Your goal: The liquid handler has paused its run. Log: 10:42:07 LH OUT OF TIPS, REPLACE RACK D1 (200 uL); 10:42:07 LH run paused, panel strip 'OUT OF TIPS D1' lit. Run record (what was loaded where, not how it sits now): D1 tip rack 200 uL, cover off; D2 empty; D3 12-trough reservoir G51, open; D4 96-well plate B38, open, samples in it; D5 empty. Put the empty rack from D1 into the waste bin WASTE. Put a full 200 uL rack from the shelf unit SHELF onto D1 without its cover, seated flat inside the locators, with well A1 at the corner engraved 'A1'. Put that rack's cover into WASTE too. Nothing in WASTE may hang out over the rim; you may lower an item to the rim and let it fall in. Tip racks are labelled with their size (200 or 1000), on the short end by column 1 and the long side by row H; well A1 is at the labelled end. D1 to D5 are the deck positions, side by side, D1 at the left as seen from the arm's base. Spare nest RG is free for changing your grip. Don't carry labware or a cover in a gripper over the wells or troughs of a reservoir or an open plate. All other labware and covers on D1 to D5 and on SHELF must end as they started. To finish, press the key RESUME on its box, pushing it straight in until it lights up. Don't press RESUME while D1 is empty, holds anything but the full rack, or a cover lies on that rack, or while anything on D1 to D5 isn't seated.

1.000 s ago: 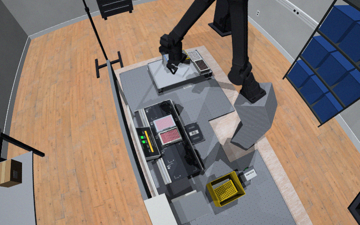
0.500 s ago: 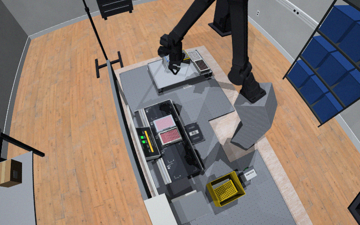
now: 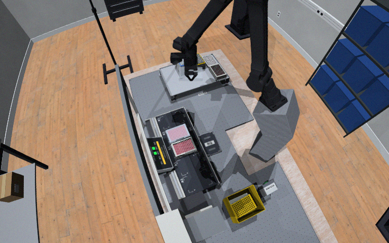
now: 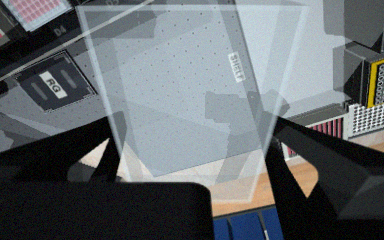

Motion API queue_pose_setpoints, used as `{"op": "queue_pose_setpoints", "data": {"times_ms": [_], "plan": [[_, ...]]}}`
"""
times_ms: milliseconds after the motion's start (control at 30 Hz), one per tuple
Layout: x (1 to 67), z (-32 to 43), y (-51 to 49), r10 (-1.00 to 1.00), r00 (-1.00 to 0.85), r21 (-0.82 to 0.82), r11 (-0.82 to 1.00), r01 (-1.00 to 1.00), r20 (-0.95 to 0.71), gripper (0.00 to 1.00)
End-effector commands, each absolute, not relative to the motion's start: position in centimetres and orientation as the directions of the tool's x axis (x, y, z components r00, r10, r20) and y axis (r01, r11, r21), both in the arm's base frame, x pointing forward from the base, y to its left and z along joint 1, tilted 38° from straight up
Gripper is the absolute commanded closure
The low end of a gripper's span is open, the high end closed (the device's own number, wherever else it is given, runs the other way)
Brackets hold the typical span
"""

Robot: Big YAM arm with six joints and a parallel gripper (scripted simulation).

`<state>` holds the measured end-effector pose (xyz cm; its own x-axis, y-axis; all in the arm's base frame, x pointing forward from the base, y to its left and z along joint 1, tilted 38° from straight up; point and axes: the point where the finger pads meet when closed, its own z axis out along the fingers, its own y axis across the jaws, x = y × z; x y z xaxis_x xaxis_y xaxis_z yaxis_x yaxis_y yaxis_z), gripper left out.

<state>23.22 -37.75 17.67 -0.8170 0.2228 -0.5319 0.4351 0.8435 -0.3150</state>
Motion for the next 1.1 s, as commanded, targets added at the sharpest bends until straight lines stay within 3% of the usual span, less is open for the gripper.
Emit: {"op": "queue_pose_setpoints", "data": {"times_ms": [0, 533, 1067], "plan": [[23.4, 18.9, -38.3, 0.117, -0.858, -0.384, 0.858, 0.341, -0.500, 1.00], [23.4, 18.9, -38.3, -0.122, -0.918, -0.506, 0.858, 0.094, -0.377, 1.00], [23.8, 18.6, -36.8, -0.088, -0.906, -0.498, 0.855, 0.145, -0.415, 1.00]]}}
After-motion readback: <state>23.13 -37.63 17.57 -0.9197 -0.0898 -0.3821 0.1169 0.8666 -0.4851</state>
